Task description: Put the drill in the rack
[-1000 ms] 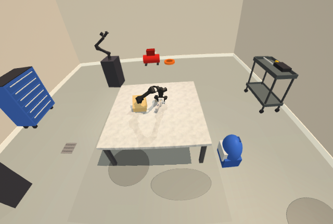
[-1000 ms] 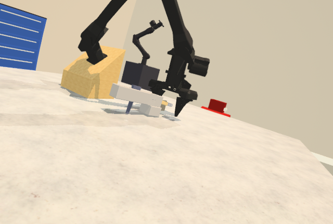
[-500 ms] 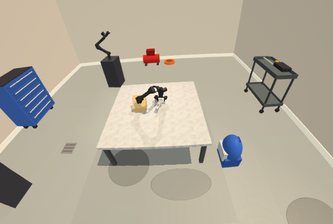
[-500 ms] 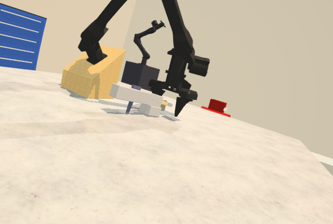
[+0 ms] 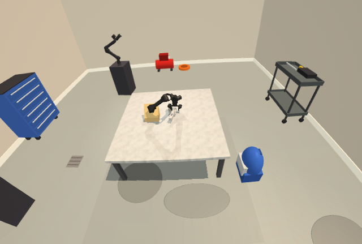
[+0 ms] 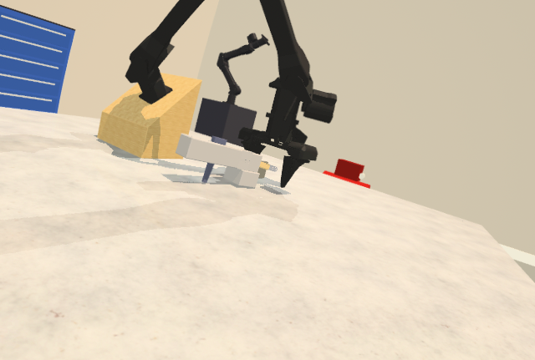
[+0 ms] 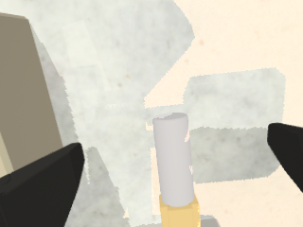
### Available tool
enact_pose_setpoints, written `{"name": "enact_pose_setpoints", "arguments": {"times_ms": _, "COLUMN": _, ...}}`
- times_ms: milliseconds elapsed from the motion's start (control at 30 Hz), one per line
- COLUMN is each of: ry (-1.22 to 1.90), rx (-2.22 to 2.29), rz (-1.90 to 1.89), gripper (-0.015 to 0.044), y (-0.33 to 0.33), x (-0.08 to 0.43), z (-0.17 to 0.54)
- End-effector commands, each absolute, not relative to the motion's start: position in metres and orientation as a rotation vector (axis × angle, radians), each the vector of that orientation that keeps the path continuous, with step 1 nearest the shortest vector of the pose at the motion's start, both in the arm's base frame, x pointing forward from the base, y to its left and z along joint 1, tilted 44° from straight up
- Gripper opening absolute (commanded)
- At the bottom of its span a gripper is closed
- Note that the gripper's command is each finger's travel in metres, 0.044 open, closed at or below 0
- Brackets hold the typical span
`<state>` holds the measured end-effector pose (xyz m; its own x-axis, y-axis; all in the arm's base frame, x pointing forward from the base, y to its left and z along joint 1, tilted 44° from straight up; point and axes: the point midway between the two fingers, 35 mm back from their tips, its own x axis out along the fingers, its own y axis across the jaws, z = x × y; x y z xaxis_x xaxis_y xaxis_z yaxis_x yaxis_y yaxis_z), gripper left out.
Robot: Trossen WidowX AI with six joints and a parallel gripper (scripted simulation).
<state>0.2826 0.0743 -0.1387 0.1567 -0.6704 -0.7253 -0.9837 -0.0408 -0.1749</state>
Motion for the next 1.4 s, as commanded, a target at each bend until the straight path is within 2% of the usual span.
{"name": "enact_pose_setpoints", "arguments": {"times_ms": 0, "ry": 1.59, "rx": -1.787, "rz": 0.61, "gripper": 0.044, "y": 0.0712, "x": 0.2815, "z": -0.1385}}
{"name": "enact_pose_setpoints", "arguments": {"times_ms": 1133, "ry": 1.59, "rx": -1.787, "rz": 0.61, "gripper": 0.044, "y": 0.0712, "x": 0.2815, "z": -0.1385}}
{"name": "enact_pose_setpoints", "arguments": {"times_ms": 1367, "ry": 1.58, "rx": -1.78, "rz": 0.609, "gripper": 0.0256, "y": 0.0743, "x": 0.2826, "z": -0.1387}}
